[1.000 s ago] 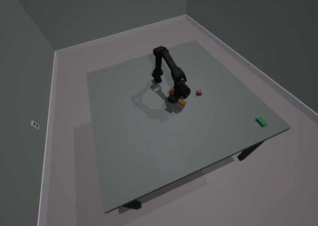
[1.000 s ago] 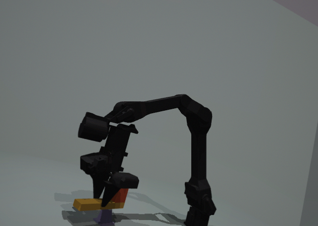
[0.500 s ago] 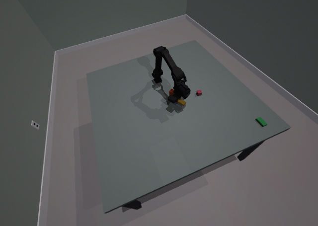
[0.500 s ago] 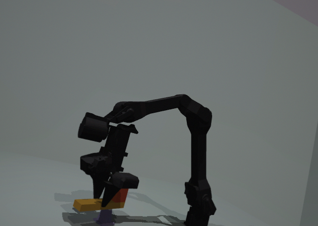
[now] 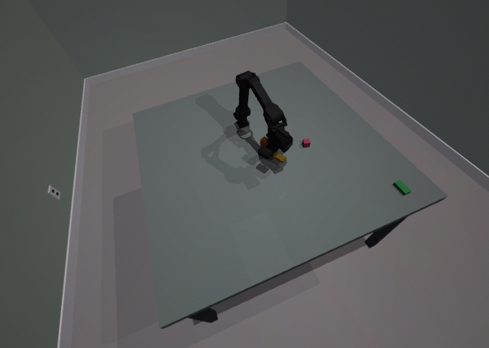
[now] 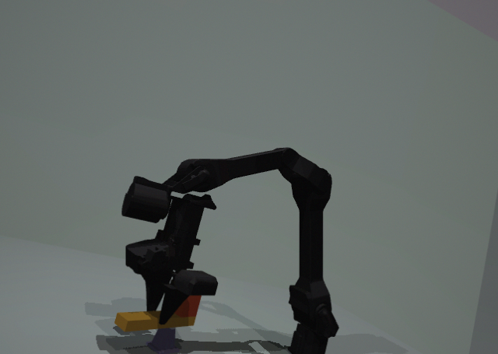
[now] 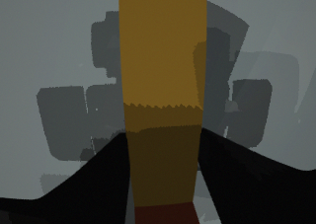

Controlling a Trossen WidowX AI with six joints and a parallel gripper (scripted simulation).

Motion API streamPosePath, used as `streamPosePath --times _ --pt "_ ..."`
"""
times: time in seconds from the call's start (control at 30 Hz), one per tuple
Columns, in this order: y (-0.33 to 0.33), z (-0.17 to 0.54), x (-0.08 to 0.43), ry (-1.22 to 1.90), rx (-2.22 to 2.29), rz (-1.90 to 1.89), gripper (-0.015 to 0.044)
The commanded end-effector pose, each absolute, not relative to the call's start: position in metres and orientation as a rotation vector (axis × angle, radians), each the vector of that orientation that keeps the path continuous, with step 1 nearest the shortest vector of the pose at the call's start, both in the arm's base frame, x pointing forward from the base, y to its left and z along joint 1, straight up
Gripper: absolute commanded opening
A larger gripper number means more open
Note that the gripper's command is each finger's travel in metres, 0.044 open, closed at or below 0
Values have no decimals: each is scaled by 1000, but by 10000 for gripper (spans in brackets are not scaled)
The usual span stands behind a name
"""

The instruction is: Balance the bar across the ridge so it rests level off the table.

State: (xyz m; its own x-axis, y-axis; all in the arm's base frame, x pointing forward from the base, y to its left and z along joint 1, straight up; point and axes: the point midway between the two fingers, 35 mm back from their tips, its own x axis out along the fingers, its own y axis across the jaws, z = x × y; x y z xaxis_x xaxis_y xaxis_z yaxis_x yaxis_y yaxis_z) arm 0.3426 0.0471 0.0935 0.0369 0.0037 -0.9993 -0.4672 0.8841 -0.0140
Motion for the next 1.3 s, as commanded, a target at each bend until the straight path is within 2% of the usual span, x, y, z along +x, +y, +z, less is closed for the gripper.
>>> streamPosePath --times 0.0,0.63,0.83,0.87,1.27 --pt "47 93 343 1500 -383 375 0" --pt "47 93 343 1500 -383 375 0" --pt "47 93 343 1500 -383 375 157" --pt "47 93 343 1500 -383 375 167" --pt "47 93 343 1500 -383 375 167"
